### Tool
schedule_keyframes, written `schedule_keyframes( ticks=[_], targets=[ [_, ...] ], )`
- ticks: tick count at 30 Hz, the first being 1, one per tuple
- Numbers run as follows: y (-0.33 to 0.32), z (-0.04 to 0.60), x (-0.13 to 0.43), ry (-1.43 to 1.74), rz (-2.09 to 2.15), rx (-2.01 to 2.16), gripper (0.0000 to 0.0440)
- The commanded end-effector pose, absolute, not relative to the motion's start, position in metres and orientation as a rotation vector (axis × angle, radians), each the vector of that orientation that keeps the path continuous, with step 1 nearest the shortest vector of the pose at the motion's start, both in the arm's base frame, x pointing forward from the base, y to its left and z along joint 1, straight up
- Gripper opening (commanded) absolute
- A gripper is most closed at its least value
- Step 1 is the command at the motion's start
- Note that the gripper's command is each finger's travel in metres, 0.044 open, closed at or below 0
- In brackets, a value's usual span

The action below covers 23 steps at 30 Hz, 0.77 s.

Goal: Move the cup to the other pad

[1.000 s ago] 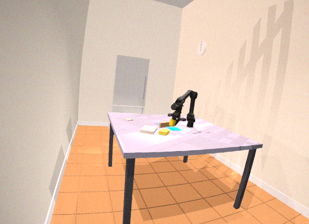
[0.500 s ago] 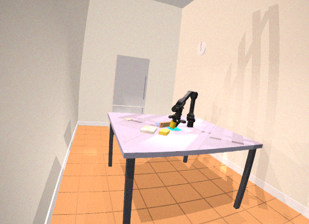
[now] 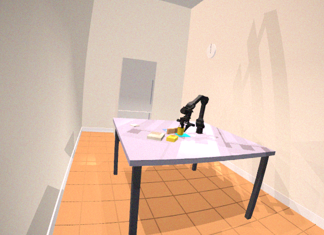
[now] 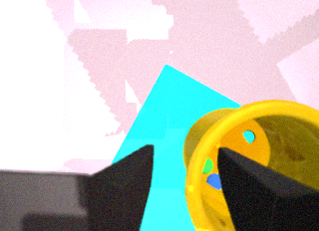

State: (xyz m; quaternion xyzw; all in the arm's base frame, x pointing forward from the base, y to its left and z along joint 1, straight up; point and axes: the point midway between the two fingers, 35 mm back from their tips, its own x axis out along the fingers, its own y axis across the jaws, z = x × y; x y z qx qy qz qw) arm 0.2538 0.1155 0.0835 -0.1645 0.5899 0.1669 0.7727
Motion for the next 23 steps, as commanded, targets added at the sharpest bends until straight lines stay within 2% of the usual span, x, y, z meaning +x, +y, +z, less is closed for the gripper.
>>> schedule_keyframes(
  ticks=[1, 17, 21, 23],
  targets=[
    [0.113, 0.086, 0.247, 1.279, 0.366, -0.334, 0.0172],
    [0.109, 0.123, 0.239, 1.186, 0.373, -0.252, 0.0249],
    [0.108, 0.137, 0.241, 1.147, 0.37, -0.236, 0.0292],
    [0.106, 0.144, 0.241, 1.13, 0.367, -0.228, 0.033]
  ],
)
